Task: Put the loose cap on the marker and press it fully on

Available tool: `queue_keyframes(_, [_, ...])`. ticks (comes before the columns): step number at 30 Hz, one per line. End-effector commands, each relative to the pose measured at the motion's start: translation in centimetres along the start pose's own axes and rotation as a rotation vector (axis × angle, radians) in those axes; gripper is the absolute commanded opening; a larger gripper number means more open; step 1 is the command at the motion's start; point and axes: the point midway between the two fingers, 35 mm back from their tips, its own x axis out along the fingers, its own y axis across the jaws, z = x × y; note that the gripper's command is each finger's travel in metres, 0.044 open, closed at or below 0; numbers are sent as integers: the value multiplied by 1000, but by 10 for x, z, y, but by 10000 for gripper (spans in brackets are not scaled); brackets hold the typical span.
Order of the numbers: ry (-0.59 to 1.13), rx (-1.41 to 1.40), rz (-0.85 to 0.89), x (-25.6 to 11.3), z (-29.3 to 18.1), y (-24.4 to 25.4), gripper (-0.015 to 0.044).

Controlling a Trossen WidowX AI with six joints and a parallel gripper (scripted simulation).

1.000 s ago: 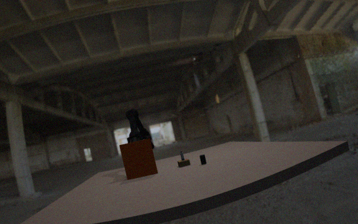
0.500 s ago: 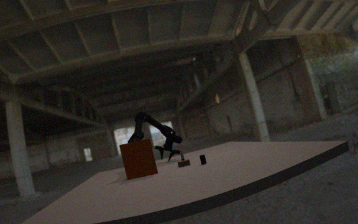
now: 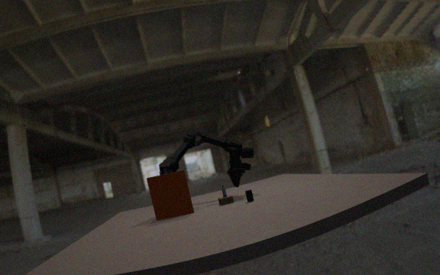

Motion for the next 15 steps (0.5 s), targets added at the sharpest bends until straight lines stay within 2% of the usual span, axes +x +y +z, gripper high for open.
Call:
queue_keyframes(1, [-47, 323, 3, -17, 10, -65, 249])
queue_keyframes(10, [-143, 1100, 109, -53, -11, -217, 249])
queue_keyframes(15, [-148, 1154, 121, -55, -13, -229, 249])
